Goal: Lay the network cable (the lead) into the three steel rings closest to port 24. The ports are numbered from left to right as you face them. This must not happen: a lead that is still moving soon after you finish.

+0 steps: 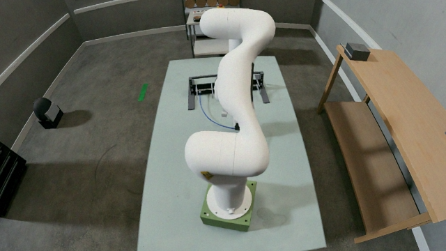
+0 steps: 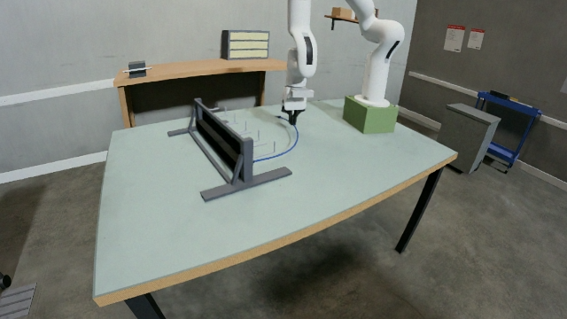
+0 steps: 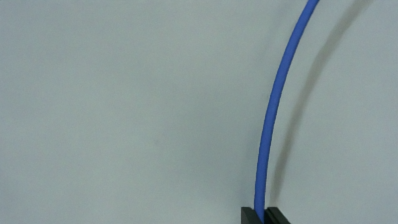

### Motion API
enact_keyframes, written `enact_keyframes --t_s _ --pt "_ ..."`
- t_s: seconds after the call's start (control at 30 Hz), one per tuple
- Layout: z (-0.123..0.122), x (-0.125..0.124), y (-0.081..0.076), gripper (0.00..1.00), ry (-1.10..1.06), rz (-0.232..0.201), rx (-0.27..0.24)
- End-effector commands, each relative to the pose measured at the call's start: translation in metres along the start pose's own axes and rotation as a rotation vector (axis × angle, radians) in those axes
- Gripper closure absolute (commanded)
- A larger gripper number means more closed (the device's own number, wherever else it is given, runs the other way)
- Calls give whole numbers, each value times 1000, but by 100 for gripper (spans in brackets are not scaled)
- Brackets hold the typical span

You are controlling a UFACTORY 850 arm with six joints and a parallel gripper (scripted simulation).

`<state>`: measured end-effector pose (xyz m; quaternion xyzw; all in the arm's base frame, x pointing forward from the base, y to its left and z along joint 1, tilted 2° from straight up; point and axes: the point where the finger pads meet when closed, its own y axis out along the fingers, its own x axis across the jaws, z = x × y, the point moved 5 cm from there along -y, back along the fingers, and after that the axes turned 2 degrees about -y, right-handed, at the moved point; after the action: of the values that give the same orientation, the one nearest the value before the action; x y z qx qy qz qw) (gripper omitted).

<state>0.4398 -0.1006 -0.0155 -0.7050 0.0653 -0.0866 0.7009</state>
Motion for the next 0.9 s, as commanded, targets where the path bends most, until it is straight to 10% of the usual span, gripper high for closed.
enact_keyframes --t_s 0.0,0.53,0.87 --pt "0 1 -3 100 0 -1 0" --pt "-1 4 -7 100 -3 -1 0" --pt "-20 78 -38 100 -67 -2 0"
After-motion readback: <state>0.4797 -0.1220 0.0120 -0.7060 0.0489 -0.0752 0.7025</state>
